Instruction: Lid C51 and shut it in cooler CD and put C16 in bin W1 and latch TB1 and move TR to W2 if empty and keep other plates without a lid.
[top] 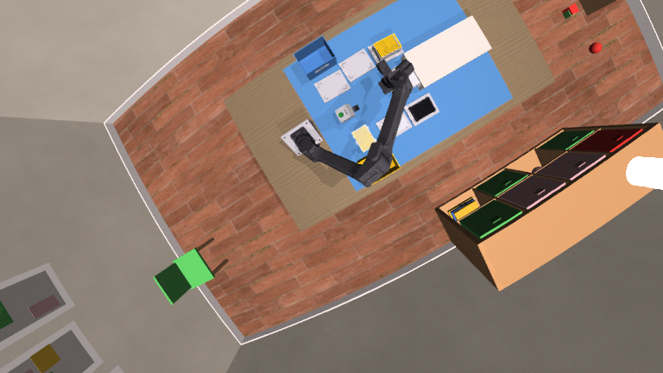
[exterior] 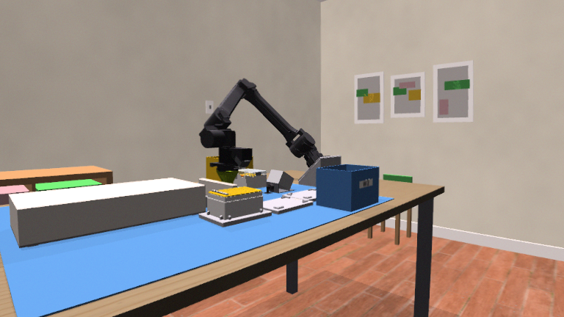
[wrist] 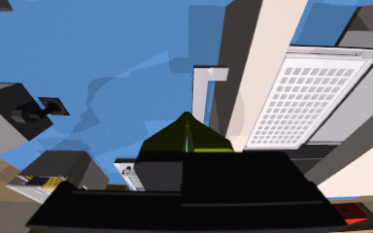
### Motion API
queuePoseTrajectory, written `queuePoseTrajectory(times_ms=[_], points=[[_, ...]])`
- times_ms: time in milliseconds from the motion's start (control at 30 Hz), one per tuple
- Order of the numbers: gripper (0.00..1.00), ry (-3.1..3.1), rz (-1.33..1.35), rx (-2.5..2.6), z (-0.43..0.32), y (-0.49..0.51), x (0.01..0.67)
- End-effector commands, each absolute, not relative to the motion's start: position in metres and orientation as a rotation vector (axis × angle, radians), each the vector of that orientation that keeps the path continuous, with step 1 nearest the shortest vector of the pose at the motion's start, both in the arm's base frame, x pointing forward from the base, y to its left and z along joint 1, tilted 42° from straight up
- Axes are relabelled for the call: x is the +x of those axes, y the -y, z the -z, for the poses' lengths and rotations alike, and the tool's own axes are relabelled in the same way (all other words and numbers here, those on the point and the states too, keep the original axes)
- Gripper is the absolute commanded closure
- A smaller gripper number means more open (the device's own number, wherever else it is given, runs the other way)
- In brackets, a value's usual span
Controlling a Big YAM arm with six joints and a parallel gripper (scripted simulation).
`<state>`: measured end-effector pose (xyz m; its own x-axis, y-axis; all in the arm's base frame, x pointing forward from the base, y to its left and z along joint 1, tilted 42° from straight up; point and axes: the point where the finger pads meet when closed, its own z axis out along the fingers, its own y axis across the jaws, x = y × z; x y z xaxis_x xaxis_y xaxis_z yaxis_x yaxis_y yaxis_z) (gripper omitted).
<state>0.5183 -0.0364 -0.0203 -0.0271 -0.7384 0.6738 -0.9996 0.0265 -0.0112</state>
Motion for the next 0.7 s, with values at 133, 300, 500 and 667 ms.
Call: queuePoseTrajectory(times_ms=[133,300,500,667], points=[[1.00,1.842,-0.723,1.764,0.0137,0.0378,0.5402],[1.00,1.842,-0.723,1.764,0.0137,0.0378,0.5402],[1.00,1.837,-0.715,1.762,0.0135,0.0396,0.5400],[1.00,1.837,-0.716,1.762,0.0133,0.0401,0.5467]])
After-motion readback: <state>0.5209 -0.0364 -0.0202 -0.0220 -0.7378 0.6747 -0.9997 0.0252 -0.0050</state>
